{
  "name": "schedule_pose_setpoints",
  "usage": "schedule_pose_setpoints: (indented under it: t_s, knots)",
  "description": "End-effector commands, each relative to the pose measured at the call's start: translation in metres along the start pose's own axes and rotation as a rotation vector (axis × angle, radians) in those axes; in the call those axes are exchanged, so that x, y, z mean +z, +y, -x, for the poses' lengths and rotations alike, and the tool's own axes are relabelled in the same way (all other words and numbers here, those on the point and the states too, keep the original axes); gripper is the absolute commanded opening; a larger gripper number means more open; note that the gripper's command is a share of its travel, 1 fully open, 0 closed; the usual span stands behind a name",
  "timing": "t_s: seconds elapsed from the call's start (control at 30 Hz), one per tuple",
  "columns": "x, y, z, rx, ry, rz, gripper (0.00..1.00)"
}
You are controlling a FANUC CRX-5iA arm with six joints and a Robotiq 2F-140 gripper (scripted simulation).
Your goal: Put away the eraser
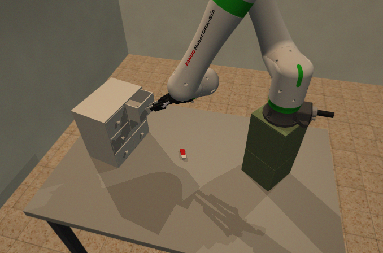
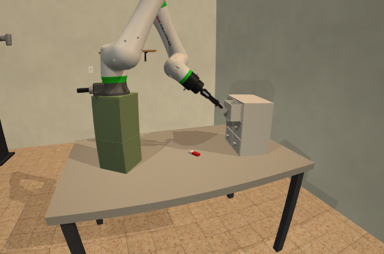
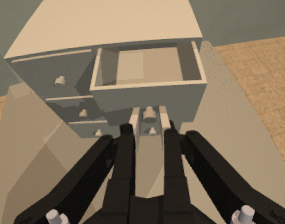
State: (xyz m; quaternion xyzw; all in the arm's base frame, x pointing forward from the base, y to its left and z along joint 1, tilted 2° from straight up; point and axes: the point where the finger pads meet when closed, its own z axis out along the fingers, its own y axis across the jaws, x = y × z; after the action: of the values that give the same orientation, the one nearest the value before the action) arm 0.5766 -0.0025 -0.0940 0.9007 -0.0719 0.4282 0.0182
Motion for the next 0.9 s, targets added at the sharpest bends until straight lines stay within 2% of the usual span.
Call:
schedule_pose_setpoints:
  t_s: [0.0,0.03,0.37,0.87]
  knots:
    - [0.000,0.000,0.000,0.000,0.000,0.000,0.18]
    - [0.000,0.000,0.000,0.000,0.000,0.000,0.20]
    - [-0.001,0.000,0.001,0.000,0.000,0.000,0.20]
    - [-0.038,0.000,0.032,0.000,0.000,0.000,0.20]
